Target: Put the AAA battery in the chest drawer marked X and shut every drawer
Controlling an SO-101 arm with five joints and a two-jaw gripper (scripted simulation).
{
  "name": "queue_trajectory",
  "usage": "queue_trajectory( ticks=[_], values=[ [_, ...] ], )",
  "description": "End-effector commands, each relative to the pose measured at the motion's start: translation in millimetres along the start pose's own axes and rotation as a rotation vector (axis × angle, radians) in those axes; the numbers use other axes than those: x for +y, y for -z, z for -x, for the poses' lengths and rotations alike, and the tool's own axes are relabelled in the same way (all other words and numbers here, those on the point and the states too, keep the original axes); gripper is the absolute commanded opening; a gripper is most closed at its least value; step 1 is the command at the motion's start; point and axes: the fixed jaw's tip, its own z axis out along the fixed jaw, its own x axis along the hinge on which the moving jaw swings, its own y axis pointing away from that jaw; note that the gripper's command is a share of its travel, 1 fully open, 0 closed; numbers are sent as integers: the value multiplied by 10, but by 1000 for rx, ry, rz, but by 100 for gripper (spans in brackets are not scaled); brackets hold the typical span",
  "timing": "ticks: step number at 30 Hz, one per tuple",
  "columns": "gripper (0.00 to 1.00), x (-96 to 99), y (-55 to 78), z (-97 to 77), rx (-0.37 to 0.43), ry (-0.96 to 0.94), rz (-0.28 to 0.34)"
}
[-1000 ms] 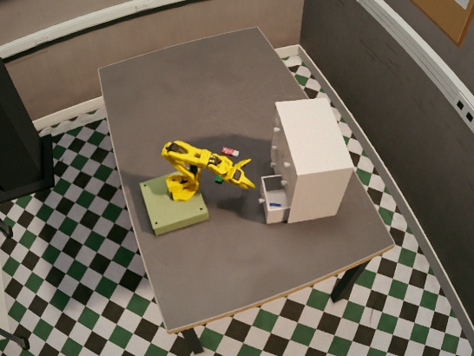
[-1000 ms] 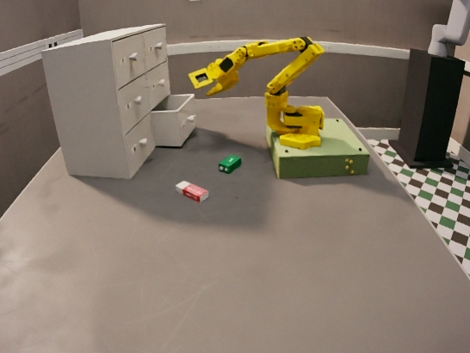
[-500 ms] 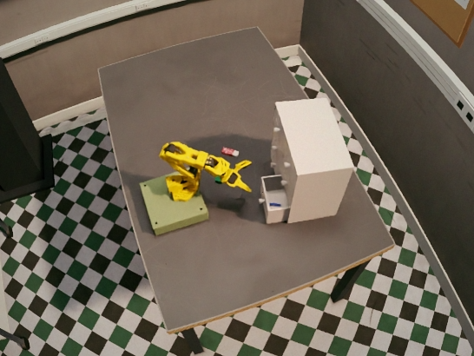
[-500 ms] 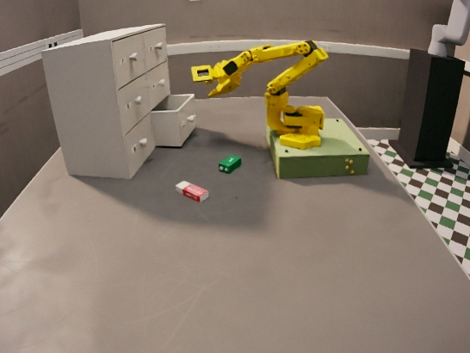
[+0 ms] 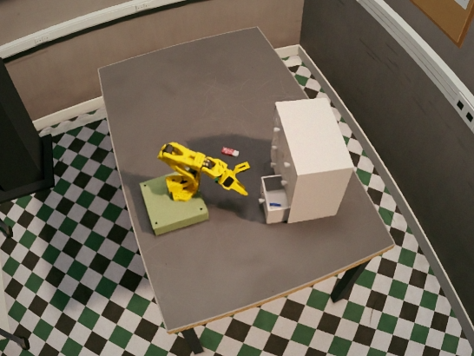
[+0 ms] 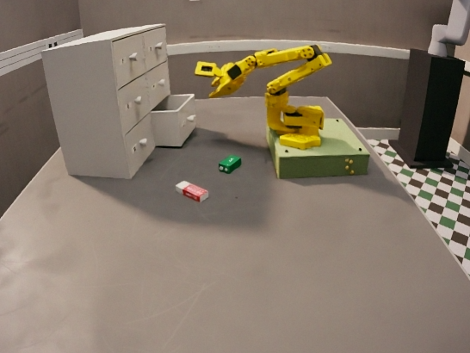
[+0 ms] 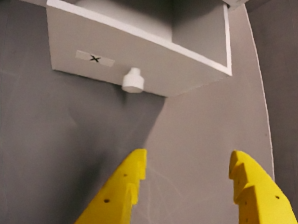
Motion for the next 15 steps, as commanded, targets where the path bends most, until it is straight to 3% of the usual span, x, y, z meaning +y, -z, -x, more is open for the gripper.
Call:
queue_trajectory(
  ticks=[1, 15],
  values=[
    [22, -4, 5, -25, -15, -105, -21],
    [22, 1, 10, -66, -55, -407, -53]
  ],
)
